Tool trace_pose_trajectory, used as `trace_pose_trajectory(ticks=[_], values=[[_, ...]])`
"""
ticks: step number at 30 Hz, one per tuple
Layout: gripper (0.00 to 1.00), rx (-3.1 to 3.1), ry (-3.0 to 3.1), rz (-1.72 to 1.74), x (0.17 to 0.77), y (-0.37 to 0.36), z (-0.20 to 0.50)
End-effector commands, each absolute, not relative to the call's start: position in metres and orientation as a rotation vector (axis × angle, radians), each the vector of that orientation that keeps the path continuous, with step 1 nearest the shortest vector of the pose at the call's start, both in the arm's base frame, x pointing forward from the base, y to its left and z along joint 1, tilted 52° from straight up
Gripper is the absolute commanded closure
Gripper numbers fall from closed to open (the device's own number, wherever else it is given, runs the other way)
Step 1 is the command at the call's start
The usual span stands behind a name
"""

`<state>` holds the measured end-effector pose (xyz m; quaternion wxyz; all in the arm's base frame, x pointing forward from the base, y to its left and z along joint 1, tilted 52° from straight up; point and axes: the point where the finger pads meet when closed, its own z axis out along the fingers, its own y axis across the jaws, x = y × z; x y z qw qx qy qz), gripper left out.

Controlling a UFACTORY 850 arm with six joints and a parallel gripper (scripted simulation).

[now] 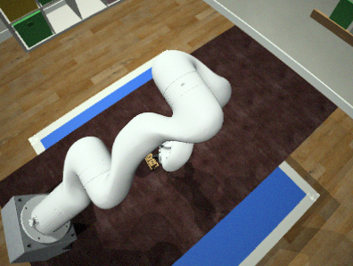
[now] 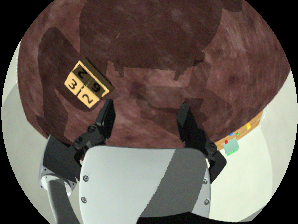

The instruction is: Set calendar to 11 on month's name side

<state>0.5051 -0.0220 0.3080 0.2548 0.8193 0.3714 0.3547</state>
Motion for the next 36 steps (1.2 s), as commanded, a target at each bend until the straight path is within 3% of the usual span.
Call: trace_pose_trajectory(ticks=[1, 36], values=[[0.0, 2.293, 0.907, 1.019, 0.504, -0.023, 0.306], [0.0, 2.593, 0.297, 1.218, 0.46, -0.041, 0.256]])
